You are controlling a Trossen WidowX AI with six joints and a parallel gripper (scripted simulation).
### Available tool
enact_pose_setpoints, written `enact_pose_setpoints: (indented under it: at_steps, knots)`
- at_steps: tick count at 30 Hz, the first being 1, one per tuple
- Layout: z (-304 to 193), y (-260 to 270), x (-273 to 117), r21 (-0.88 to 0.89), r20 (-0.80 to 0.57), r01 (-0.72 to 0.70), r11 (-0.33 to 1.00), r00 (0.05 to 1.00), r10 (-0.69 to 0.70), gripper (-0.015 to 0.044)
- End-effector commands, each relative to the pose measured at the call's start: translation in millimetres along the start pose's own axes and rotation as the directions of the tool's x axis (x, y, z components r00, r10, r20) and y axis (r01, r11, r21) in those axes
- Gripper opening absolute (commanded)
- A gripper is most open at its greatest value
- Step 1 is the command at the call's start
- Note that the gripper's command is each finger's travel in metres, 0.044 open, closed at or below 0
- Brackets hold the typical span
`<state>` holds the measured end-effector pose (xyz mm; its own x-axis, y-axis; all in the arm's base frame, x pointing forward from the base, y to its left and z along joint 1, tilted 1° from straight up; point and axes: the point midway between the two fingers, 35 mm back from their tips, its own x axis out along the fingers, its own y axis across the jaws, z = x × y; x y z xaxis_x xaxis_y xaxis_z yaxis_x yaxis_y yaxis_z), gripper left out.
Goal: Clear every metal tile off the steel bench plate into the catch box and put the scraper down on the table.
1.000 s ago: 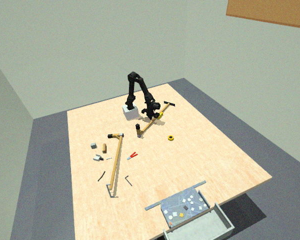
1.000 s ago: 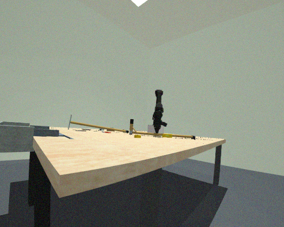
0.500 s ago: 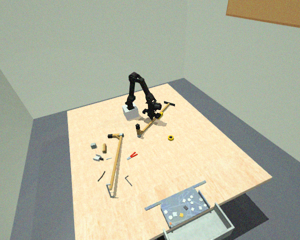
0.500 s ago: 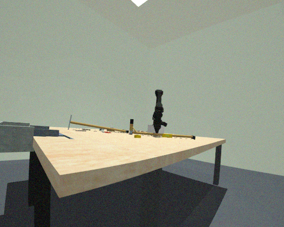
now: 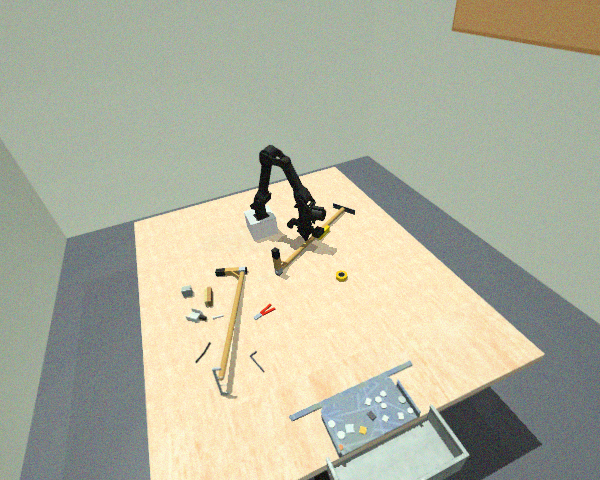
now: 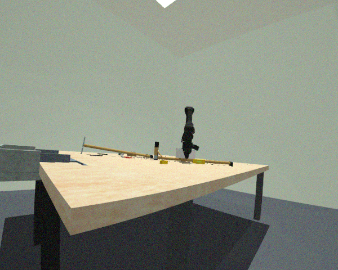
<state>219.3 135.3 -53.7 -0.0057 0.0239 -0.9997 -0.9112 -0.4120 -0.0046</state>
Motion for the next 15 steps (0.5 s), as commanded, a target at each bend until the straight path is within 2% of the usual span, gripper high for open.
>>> enact_pose_setpoints:
  at_steps: [1, 15]
  knots:
    - [0.5, -9.8, -0.9, -0.007, 0.000, 0.015, 1.000, 1.000, -0.015, 0.0000]
    - [0.5, -24.0, -1.1, -0.007, 0.000, 0.016, 1.000, 1.000, -0.016, 0.0000]
